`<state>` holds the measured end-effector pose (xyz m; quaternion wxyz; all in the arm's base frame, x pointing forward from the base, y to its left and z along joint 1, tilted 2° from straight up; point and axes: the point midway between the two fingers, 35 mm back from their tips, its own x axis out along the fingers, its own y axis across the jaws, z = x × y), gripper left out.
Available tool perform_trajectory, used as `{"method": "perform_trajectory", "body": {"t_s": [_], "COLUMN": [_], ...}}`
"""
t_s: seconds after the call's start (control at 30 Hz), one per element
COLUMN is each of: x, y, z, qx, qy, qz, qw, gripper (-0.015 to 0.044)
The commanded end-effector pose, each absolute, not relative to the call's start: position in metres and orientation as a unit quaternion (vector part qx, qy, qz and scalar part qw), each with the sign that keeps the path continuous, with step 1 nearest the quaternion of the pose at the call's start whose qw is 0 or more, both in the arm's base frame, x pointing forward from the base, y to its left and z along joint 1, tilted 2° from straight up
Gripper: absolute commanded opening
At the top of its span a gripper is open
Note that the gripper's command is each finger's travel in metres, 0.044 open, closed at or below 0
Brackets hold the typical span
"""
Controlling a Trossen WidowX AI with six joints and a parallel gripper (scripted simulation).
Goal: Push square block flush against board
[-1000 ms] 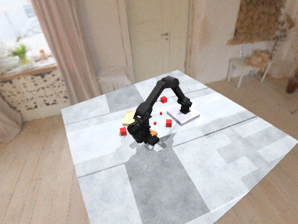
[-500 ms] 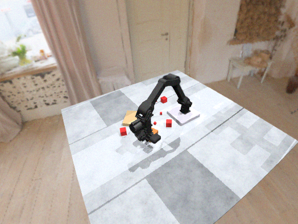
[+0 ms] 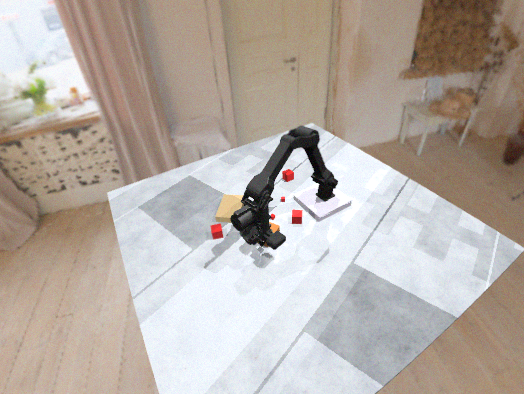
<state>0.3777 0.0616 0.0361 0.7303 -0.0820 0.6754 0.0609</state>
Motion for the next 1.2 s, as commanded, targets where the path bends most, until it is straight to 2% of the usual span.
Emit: {"method": "perform_trajectory", "body": {"t_s": [0.0,0.43,1.17], "x": [0.367,0.355,0.389], "y": [0.057,0.051,0.059], "z": [0.030,0.030,0.032], "qx": [-0.083,-0.083,-0.083], "qy": [0.684,0.684,0.683], "qz": [0.061,0.061,0.061], "qw": [0.722,0.722,0.723], "gripper": [0.0000,0.0000,0.0000]}}
